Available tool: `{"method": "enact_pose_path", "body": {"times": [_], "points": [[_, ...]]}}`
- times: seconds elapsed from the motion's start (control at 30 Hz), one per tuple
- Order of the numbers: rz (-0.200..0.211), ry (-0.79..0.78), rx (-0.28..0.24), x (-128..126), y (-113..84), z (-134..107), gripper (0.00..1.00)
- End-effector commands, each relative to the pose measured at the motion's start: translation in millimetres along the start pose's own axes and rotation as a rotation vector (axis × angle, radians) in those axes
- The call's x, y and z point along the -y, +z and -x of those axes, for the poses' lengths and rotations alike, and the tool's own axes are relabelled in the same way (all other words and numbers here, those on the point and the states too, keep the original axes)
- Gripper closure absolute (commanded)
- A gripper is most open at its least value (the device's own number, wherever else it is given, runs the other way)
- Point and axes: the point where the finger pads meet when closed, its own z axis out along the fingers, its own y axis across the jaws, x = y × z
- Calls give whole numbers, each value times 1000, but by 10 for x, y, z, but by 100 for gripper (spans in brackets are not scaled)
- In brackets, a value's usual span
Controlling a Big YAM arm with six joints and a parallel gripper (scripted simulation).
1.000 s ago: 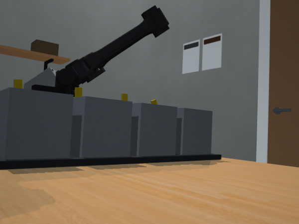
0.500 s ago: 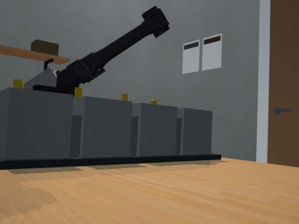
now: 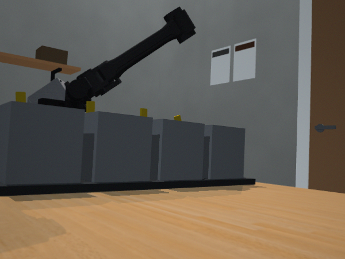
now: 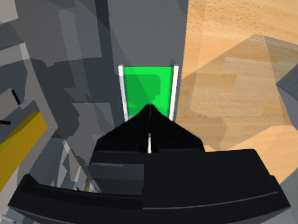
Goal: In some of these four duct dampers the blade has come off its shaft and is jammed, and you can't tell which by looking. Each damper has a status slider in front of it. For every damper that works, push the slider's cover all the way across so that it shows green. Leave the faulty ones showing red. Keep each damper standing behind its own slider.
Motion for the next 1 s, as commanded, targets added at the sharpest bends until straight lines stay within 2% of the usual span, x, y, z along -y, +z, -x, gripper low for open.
{"method": "enact_pose_path", "body": {"times": [0.0, 0.1, 0.23, 0.6, 0.73, 0.97], "points": [[-9, -17, -13, 37, 27, -75, 100], [-20, -13, -17, 65, 50, -42, 100], [-4, 7, -4, 24, -3, 59, 100], [-7, 10, -4, 37, 1, 68, 100], [15, -11, 4, -54, -92, 67, 100], [17, -14, 5, -71, -286, 74, 100]]}}
